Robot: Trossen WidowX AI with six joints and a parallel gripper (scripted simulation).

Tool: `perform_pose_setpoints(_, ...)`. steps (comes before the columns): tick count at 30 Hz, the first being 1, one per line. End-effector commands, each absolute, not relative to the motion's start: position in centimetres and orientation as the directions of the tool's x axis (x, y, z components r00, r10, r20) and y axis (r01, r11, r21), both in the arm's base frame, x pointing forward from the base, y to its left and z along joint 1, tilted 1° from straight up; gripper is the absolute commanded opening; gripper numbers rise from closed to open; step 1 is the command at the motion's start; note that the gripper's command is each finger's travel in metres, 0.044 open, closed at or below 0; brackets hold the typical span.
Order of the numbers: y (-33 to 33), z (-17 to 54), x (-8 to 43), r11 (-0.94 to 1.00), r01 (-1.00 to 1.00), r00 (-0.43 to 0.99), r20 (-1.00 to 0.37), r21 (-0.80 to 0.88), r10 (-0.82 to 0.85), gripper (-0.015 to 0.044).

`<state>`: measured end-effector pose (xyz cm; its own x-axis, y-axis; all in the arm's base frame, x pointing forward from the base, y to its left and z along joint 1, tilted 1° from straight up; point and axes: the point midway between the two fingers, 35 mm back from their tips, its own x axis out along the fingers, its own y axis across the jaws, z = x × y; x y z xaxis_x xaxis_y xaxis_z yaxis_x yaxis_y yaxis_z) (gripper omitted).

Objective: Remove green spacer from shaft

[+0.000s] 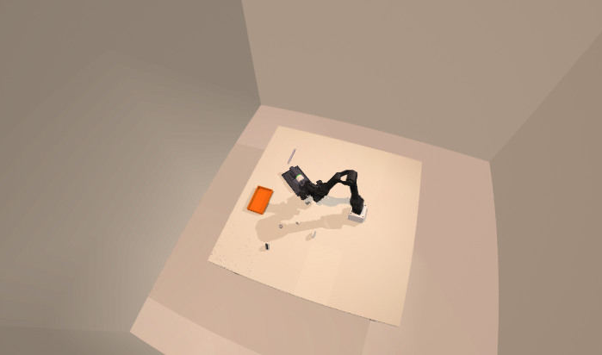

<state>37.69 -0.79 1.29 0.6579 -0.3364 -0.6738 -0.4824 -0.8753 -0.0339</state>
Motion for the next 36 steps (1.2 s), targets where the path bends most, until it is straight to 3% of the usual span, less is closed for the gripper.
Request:
perform_pose_setpoints(1,-0.77,1.24,37.54,-0.874,-0.485,0.656,-0.675,-0.035,-0.337,0.0000)
perform_pose_setpoints(36,-0.59,1.21,37.22,-0.874,-0.485,0.656,-0.675,-0.035,-0.337,0.0000)
